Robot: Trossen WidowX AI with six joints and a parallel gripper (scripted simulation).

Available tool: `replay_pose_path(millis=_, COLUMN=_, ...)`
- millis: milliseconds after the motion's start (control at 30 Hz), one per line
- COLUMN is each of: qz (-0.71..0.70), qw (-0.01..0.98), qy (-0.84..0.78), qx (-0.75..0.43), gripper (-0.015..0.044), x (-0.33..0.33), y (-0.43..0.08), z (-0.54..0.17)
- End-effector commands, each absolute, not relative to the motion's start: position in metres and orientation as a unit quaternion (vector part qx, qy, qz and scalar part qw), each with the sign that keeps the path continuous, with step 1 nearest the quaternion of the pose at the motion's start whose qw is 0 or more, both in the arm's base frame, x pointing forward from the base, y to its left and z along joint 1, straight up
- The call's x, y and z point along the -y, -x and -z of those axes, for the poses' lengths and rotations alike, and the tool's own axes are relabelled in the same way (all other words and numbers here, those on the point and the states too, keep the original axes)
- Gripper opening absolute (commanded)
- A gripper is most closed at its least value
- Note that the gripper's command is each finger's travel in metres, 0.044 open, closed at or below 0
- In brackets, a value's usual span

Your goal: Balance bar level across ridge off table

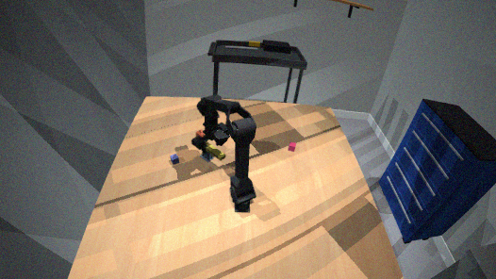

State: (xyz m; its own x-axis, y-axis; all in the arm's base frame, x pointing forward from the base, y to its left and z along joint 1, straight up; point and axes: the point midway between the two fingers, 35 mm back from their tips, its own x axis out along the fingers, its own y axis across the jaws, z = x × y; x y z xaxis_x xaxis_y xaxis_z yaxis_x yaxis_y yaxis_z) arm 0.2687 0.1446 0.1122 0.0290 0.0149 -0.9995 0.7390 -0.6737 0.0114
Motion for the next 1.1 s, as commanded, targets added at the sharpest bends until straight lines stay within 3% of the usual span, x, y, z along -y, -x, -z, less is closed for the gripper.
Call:
replay_pose_path(millis=0, qz=0.636, qw=0.285, qy=-0.658, qx=-0.287, gripper=0.044, x=-0.145, y=-0.269, z=-0.112)
replay_pose_path(millis=367, qz=0.635, qw=0.285, qy=-0.658, qx=-0.286, gripper=0.044, x=-0.143, y=-0.266, z=-0.21)
replay_pose_path(millis=1067, qz=0.635, qw=0.285, qy=-0.658, qx=-0.286, gripper=0.044, x=-0.143, y=-0.266, z=-0.212)
